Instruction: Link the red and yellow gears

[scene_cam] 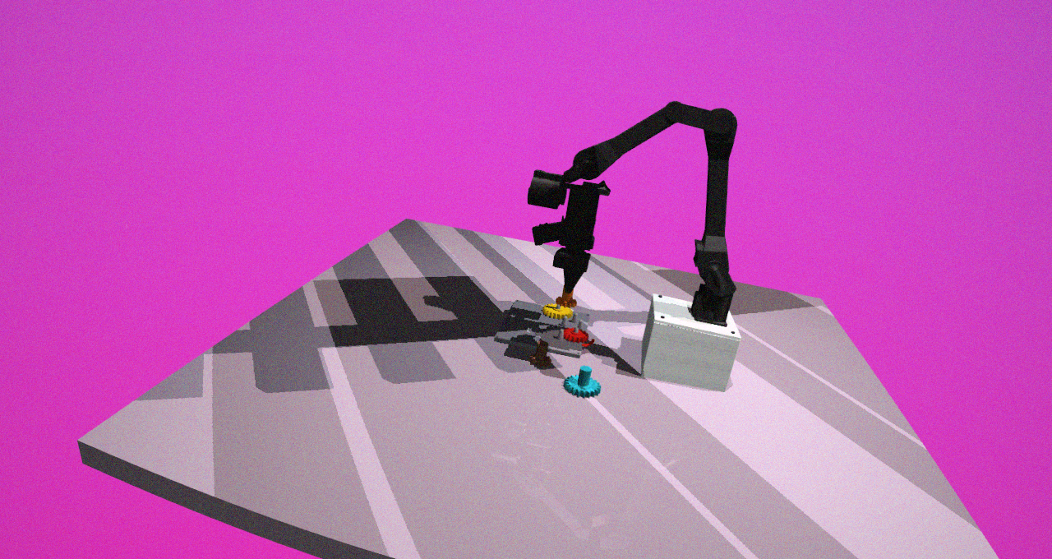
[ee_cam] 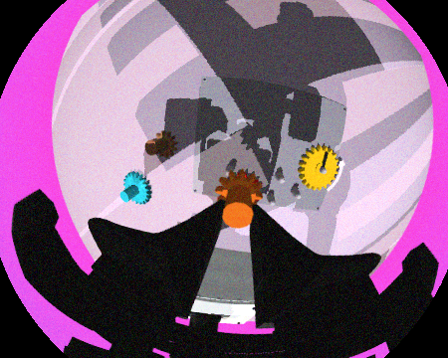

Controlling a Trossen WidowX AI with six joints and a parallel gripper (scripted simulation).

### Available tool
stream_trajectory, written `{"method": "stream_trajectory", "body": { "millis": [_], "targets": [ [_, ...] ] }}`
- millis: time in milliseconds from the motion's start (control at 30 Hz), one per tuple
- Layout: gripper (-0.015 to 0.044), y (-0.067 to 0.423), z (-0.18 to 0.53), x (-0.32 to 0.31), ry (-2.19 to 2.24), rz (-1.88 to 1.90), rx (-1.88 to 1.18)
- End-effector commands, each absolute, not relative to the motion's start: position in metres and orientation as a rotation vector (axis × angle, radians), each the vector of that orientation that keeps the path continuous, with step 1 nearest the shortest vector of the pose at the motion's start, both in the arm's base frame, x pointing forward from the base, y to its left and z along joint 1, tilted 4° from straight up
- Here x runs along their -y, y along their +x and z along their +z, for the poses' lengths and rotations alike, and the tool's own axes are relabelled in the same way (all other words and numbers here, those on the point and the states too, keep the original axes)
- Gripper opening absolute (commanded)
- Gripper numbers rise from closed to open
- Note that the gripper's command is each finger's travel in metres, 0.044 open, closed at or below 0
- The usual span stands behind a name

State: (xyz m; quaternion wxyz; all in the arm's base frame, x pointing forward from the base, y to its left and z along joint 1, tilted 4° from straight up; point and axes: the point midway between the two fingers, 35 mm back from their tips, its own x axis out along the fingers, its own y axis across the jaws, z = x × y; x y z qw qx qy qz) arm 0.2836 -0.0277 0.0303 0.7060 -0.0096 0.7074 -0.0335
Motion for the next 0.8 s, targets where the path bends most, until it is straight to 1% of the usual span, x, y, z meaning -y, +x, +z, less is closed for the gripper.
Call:
{"method": "stream_trajectory", "body": {
  "millis": [0,767],
  "targets": [
    [0.0,0.28,0.03,0.035,-0.028,-0.075,-1.565],
    [0.0,0.247,0.013,0.077,-0.03,-0.084,-1.57]
  ]
}}
